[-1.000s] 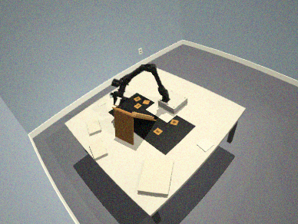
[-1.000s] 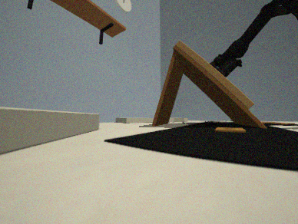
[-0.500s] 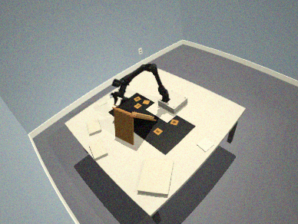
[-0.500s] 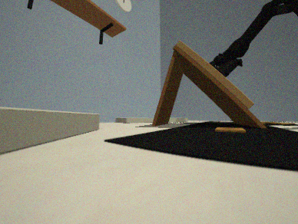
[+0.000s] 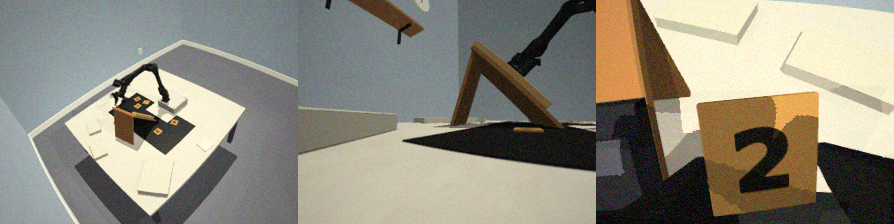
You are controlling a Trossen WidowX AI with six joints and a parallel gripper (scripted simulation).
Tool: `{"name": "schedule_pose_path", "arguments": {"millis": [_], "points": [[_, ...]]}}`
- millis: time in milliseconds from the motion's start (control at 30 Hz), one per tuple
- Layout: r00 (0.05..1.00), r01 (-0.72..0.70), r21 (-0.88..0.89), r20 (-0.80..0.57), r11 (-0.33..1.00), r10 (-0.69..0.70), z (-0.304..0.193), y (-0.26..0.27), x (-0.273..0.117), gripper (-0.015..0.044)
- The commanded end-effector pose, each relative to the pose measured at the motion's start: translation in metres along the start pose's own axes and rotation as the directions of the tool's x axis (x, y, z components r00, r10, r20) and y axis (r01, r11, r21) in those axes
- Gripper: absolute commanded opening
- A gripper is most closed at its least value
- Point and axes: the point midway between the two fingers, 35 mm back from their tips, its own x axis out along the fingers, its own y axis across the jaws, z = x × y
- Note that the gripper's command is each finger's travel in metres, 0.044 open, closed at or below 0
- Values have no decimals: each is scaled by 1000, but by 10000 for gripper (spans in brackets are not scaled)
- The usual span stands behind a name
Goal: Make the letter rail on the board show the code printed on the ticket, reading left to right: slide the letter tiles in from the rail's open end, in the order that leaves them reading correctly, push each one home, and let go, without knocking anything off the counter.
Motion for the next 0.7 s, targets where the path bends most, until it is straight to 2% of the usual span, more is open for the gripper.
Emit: {"name": "schedule_pose_path", "arguments": {"millis": [0,667], "points": [[1000,4,1,1,1000,-4,0,3,-1,0],[1000,3,2,1,1000,-3,0,13,0,0]]}}
